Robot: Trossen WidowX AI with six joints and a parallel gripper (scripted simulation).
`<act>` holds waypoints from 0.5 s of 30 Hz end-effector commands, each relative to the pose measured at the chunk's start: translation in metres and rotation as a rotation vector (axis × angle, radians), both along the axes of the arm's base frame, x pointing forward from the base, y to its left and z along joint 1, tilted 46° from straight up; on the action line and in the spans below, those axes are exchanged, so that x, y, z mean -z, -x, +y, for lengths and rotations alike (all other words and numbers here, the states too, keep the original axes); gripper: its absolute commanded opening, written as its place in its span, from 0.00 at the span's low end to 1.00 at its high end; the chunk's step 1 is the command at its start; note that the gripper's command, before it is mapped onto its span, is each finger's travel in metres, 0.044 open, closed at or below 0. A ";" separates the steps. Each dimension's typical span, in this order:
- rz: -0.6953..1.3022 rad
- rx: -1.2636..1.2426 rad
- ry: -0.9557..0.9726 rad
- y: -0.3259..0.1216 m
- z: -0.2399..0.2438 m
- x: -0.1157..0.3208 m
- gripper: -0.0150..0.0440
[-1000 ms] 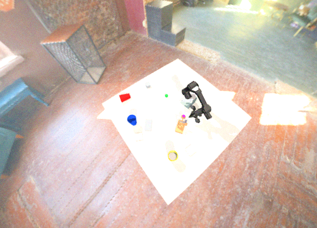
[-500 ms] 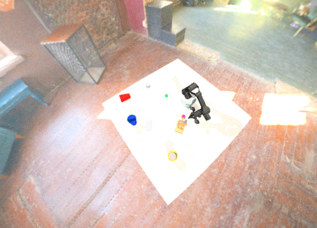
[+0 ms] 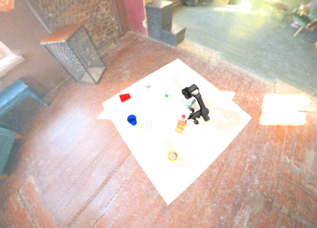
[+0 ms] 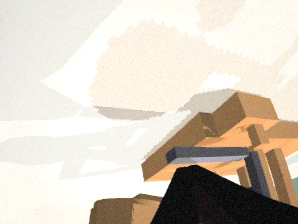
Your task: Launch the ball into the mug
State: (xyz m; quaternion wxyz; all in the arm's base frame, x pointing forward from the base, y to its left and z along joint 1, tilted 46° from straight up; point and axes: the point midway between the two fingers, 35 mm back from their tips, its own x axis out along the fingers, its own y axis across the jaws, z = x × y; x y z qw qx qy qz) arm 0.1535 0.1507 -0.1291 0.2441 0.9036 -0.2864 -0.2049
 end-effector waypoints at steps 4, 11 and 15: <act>0.002 -0.003 0.018 -0.001 -0.011 0.006 0.25; 0.001 -0.002 0.018 -0.005 -0.025 0.018 0.25; 0.002 -0.003 0.016 -0.003 -0.016 0.017 0.25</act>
